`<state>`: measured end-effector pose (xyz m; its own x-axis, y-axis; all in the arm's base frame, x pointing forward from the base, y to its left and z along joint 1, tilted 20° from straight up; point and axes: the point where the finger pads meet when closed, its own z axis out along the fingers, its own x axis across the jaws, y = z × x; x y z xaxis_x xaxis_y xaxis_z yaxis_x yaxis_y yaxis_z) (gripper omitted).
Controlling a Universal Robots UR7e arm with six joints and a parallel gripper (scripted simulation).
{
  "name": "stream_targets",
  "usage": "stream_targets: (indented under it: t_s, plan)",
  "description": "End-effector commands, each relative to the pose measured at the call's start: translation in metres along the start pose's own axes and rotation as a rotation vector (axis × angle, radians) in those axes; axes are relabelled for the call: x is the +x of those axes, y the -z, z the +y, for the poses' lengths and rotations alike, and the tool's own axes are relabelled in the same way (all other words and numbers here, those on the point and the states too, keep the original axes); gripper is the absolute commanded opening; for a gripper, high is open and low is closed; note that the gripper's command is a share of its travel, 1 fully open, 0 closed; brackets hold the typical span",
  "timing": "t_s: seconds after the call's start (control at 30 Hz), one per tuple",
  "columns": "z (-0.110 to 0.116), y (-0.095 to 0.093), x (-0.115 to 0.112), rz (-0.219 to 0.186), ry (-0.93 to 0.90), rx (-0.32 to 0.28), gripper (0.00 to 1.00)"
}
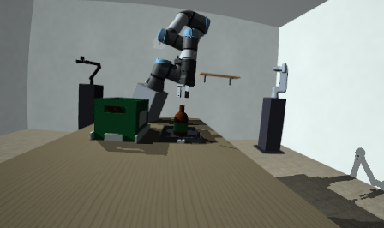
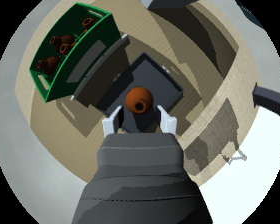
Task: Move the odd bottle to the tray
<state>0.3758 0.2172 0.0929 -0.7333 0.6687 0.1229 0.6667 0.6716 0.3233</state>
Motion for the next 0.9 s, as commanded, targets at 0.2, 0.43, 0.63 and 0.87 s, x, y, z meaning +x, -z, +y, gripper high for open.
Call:
stream_targets:
  t_s: [0.2, 0.43, 0.63, 0.87]
  plan:
    - [0.0, 0.017, 0.0, 0.0, 0.0, -0.001, 1.0]
    - [0.0, 0.023, 0.0, 0.0, 0.0, -0.001, 1.0]
    - [0.0, 0.024, 0.0, 0.0, 0.0, -0.001, 1.0]
    - [0.0, 0.024, 0.0, 0.0, 0.0, -0.001, 0.0]
